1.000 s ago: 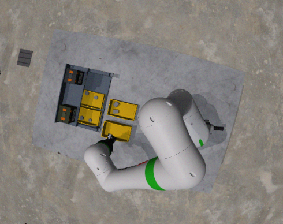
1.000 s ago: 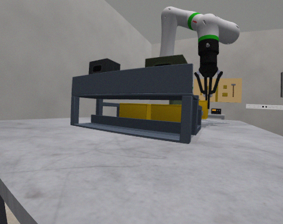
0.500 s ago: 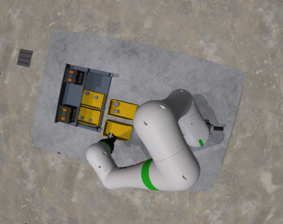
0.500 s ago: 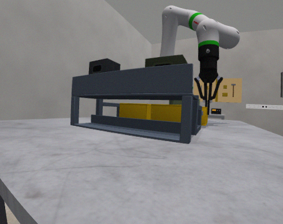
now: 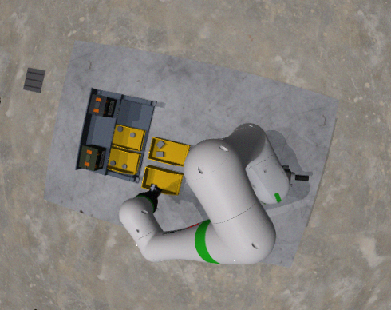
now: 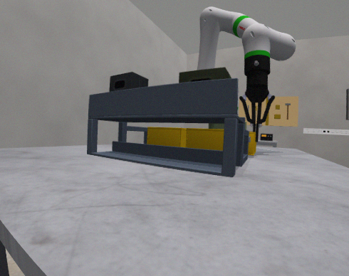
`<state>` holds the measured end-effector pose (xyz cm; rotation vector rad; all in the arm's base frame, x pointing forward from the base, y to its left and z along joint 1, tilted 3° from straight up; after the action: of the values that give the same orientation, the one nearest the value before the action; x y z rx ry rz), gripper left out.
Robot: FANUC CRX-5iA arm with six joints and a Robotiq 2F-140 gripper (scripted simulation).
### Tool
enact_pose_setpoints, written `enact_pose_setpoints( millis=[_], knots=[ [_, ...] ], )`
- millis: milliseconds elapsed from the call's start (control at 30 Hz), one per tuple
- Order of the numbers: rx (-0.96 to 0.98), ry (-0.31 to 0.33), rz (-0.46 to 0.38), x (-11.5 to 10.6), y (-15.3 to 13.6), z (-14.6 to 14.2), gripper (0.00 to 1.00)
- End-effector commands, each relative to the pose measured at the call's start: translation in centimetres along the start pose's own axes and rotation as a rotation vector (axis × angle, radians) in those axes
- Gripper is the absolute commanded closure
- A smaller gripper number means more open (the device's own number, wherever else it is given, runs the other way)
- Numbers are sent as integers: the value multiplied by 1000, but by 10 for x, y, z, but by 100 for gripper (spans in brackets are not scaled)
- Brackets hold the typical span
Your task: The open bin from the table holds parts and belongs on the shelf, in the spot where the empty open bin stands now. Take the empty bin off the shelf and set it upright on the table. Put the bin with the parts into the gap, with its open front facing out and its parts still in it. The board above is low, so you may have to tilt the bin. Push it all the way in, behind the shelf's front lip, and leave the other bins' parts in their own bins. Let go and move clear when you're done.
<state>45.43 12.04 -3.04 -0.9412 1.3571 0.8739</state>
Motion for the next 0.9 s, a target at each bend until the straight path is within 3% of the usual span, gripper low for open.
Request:
enact_pose_setpoints(
  millis=[0, 867],
  knots=[
    [0, -1, -1, -1, -1, 0, 90],
    [0, -1, -1, 7, -1, 0, 90]
  ],
)
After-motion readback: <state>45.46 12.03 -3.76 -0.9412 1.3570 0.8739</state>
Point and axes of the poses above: the point where the finger pads meet when closed, its own x axis out along the fingers, its own z axis across the jaws, y = z × x, the point moved 3 cm from there along -x, back along the fingers, and after that the axes turned 14 degrees about x, right-handed, at the moved point
